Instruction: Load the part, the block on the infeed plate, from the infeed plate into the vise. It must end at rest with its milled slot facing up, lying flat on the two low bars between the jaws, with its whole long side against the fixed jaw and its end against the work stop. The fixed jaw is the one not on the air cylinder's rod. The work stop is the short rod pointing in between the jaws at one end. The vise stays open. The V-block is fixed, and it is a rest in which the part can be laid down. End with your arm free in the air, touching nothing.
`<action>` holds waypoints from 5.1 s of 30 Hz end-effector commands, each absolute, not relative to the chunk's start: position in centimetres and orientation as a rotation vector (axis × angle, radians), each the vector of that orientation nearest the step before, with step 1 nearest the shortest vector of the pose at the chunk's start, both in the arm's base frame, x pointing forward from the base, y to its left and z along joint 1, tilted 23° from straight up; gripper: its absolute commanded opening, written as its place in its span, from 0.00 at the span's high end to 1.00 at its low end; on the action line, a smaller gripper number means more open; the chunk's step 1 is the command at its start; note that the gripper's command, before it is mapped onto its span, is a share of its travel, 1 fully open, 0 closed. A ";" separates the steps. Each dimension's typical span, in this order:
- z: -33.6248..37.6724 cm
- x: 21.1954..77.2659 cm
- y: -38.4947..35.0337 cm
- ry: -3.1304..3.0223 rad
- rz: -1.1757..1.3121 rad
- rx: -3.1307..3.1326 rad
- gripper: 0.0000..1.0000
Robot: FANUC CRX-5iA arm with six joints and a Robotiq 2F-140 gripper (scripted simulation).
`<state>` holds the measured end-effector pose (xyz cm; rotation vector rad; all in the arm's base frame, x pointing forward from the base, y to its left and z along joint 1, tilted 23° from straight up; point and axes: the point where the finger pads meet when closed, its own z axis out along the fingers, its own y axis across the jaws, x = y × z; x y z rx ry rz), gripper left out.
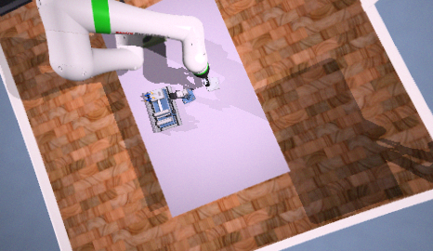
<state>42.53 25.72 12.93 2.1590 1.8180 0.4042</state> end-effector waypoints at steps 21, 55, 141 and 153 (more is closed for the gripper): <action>19.2 39.8 26.0 1.818 0.404 2.159 1.00; 20.3 39.4 26.1 1.818 0.404 2.159 1.00; 20.8 40.4 21.2 0.929 0.541 2.776 1.00; 20.9 40.6 19.2 0.498 0.581 2.937 1.00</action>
